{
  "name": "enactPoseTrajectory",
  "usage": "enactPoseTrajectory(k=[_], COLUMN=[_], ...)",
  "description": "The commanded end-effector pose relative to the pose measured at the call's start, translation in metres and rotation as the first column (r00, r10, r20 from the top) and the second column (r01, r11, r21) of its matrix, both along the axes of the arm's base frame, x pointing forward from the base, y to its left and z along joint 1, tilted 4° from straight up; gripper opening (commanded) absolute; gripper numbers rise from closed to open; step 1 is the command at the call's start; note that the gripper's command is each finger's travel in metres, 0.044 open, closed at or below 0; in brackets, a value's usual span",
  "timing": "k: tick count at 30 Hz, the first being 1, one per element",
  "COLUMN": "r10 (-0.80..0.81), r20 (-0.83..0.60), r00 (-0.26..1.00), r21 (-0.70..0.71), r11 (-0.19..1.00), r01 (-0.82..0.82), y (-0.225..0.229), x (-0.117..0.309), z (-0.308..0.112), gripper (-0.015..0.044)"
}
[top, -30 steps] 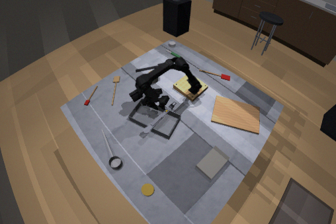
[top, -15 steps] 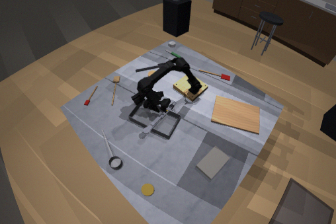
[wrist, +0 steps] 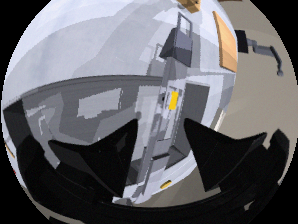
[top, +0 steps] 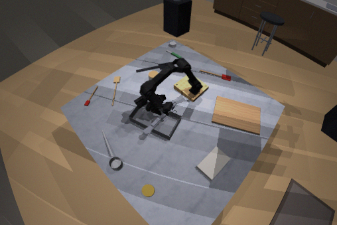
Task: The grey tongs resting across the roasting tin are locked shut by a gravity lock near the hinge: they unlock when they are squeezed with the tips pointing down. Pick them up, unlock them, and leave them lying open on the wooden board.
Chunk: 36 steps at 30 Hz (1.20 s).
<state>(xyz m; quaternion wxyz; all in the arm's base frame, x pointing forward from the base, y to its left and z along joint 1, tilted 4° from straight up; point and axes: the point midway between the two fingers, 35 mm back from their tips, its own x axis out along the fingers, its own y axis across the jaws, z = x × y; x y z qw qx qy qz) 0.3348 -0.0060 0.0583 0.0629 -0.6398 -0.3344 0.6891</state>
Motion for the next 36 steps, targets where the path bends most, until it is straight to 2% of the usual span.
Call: enactPoseTrajectory(k=[1, 17, 22, 35, 36], r10=[-0.003, -0.003, 0.0, 0.0, 0.0], r20=[-0.004, -0.005, -0.001, -0.001, -0.001], r00=[1.0, 1.0, 1.0, 1.0, 1.0], r21=[0.005, 0.007, 0.002, 0.002, 0.002], r11=[1.0, 1.0, 1.0, 1.0, 1.0], r01=[0.003, 0.003, 0.0, 0.0, 0.0], y=[0.004, 0.017, 0.015, 0.015, 0.015], x=[-0.002, -0.009, -0.008, -0.008, -0.008], z=[-0.005, -0.026, -0.023, -0.023, -0.023], gripper=[0.026, 0.026, 0.0129, 0.0042, 0.0016])
